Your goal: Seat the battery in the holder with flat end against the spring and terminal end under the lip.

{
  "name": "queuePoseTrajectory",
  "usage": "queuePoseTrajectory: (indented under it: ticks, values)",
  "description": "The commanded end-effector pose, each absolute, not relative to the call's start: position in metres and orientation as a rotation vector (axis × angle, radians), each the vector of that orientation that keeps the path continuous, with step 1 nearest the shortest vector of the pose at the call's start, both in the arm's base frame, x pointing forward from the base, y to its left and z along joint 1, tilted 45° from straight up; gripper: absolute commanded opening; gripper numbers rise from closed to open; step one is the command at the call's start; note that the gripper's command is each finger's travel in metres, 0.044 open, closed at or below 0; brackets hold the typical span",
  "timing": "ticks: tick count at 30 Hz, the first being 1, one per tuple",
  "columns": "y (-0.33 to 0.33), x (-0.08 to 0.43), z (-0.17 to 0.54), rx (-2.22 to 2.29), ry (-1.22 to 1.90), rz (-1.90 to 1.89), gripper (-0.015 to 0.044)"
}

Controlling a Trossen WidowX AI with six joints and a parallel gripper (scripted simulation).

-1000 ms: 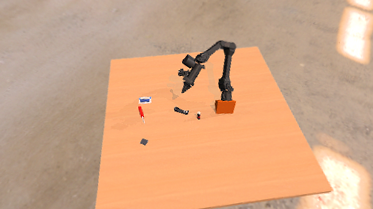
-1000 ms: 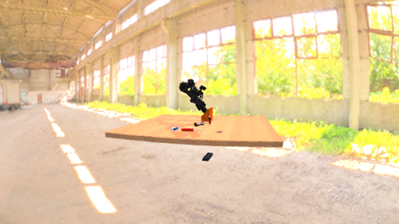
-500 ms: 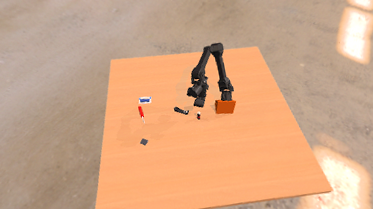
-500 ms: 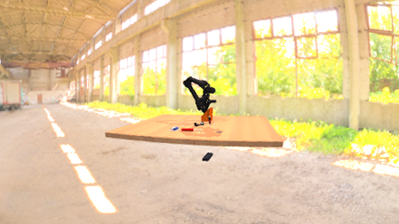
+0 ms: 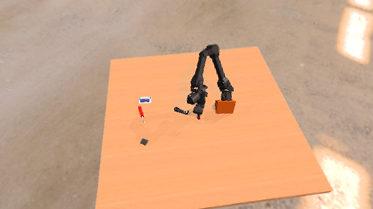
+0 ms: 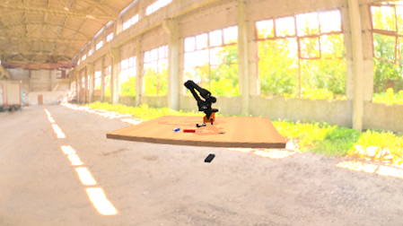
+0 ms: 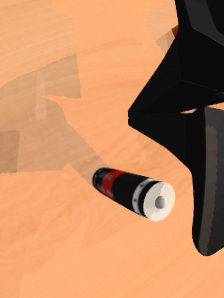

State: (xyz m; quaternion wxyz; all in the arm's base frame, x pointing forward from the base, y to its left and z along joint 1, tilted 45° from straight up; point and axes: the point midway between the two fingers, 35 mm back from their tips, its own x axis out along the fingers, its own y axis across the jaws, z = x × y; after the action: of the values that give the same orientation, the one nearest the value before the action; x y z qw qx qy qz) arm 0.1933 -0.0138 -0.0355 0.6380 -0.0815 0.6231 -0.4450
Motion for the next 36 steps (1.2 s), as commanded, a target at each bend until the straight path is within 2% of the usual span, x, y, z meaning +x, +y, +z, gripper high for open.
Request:
queuePoseTrajectory:
  ticks: [1, 36]
  values:
    - [-0.016, 0.193, -0.039, -0.198, 1.421, -1.010, 0.0000]
    - [0.019, 0.220, -0.076, -0.193, 1.420, -1.007, 0.0000]
